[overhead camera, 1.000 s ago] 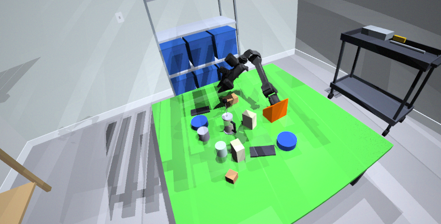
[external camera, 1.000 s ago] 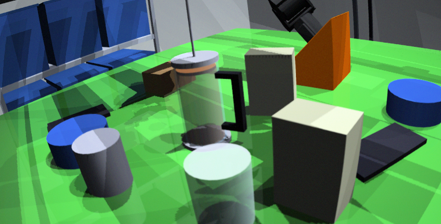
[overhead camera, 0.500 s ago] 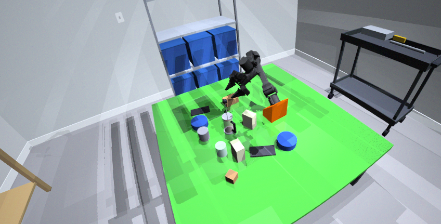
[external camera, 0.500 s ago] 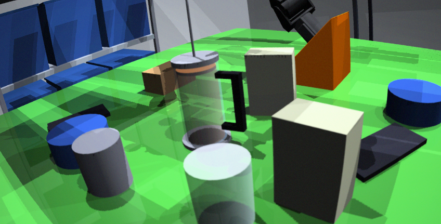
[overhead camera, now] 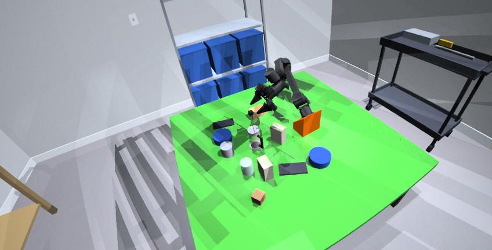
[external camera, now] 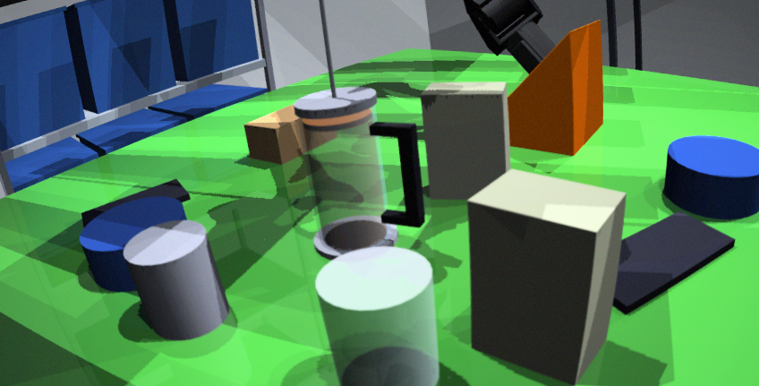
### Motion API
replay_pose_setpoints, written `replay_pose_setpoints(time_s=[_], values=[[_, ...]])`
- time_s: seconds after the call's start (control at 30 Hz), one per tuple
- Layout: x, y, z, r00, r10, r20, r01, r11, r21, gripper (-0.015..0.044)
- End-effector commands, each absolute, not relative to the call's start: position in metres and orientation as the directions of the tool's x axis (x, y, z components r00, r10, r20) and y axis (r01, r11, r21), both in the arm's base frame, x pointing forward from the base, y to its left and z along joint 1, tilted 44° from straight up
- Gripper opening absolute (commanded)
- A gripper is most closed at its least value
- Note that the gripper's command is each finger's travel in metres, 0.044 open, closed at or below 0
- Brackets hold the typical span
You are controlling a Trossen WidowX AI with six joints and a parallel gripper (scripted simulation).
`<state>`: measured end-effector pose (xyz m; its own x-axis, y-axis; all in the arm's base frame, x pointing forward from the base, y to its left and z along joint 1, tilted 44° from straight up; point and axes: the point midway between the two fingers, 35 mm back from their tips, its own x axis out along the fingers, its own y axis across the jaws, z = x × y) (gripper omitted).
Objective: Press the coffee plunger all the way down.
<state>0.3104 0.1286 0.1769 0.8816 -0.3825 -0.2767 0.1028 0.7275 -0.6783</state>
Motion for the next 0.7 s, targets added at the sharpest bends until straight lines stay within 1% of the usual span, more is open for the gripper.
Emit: replay_pose_setpoints(time_s=[0.0, 0.5, 0.67], values=[[0.316, 0.126, 0.171, 0.879, -0.382, -0.283, 0.094, 0.723, -0.684, 0.0440], [0.335, 0.117, 0.166, 0.882, -0.382, -0.278, 0.096, 0.721, -0.686, 0.0440], [0.335, 0.117, 0.166, 0.882, -0.382, -0.278, 0.096, 0.721, -0.686, 0.0309]])
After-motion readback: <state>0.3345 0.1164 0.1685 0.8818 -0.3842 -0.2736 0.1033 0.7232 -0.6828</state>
